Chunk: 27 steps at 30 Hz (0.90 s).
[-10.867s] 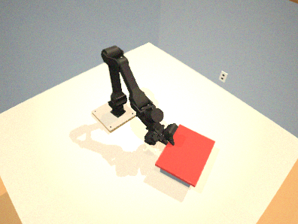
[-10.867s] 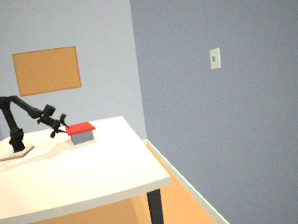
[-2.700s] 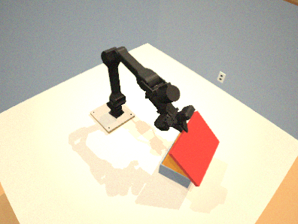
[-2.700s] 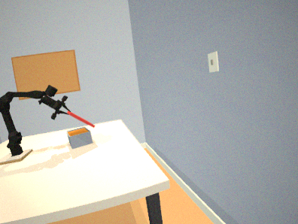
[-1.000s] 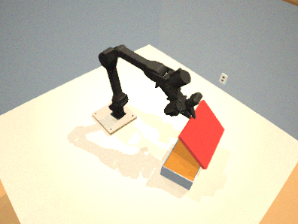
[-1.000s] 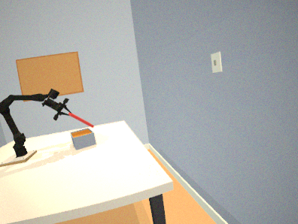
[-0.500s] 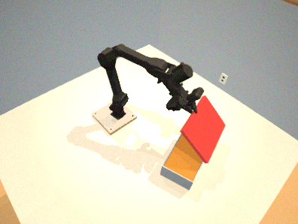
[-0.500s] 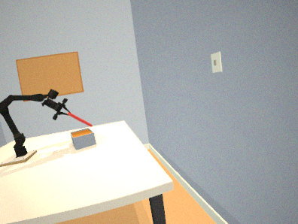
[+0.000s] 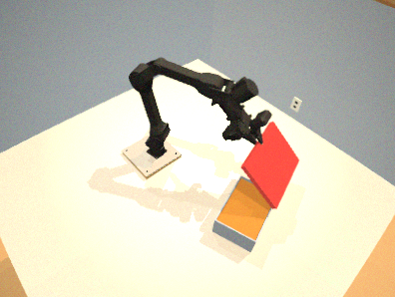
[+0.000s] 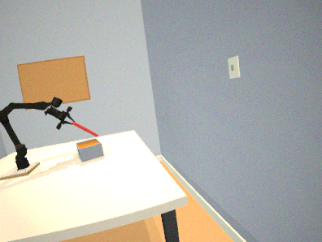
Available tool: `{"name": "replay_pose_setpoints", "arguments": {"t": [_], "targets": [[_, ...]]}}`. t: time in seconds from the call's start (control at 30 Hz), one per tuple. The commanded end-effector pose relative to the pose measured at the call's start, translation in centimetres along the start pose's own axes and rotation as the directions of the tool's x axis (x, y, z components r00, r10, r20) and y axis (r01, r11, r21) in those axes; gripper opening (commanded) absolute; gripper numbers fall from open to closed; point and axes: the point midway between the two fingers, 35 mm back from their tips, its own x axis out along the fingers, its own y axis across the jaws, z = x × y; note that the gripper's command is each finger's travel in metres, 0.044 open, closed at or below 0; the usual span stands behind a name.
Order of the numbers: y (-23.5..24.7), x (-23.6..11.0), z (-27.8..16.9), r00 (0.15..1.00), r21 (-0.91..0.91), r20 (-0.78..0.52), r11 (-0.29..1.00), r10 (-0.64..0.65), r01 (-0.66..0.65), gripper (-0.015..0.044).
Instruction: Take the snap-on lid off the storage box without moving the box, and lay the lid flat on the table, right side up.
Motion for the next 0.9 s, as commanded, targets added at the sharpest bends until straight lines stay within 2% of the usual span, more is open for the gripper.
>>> {"name": "replay_pose_setpoints", "arguments": {"t": [0.0,0.87], "targets": [[0.4,-0.3,-0.7,1.0,0.006,0.001,1.0,0.014,-0.014,0.0],[-0.1,-0.8,-5.9,1.0,0.01,-0.002,1.0,0.013,-0.013,0.0]]}}
